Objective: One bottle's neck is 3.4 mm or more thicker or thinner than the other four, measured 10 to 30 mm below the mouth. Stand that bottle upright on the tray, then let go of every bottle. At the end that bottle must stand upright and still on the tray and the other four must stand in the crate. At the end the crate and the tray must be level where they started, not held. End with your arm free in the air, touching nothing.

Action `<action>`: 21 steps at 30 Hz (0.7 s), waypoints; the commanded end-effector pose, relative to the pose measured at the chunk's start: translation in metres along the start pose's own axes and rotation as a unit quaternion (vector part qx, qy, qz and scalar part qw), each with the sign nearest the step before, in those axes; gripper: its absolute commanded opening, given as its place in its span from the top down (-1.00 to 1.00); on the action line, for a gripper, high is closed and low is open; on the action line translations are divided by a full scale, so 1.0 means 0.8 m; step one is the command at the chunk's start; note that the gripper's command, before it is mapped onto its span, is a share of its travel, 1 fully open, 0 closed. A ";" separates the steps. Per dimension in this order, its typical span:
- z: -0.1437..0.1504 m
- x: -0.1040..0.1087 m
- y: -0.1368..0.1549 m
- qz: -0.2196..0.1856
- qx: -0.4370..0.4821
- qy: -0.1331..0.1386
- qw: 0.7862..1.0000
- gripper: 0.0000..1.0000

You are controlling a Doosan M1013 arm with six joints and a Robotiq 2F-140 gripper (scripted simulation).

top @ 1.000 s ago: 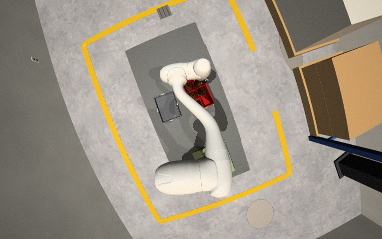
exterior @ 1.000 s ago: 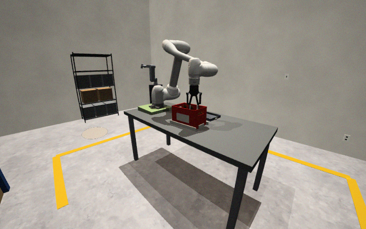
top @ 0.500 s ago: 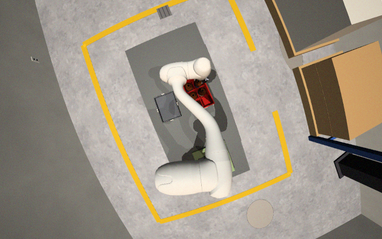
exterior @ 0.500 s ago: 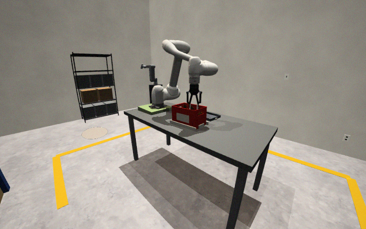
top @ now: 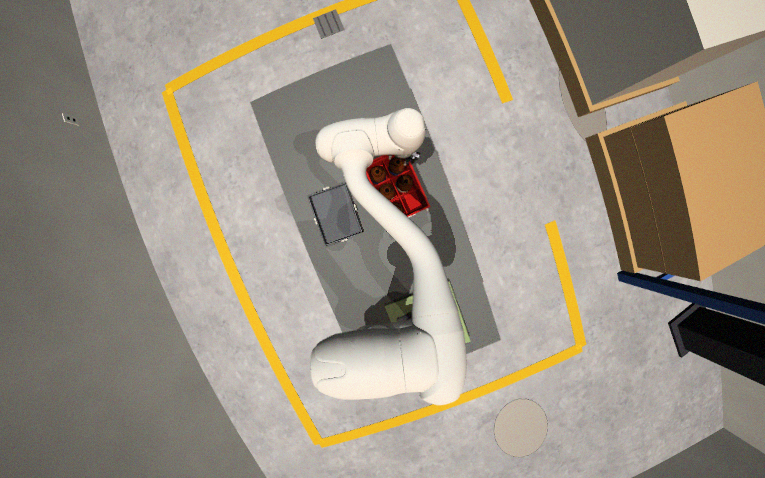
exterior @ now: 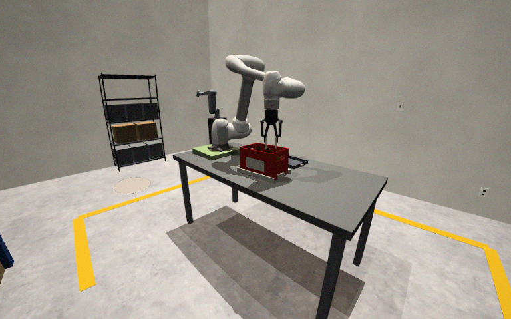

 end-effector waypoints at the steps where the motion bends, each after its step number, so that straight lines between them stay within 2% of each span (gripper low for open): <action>1: -0.002 0.023 0.000 0.000 0.001 0.001 1.000 0.24; 8: -0.002 0.037 0.000 0.000 0.001 0.001 1.000 0.24; 21: -0.002 0.039 0.000 0.000 0.001 0.001 1.000 0.24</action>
Point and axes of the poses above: the point where the finger pads meet when closed, its own x axis back along the fingers, its own z axis across the jaws, y = z × x, the point moved 3 cm from there along x, back along the fingers, and after that the axes turned 3 degrees about x, right-handed, at the moved point
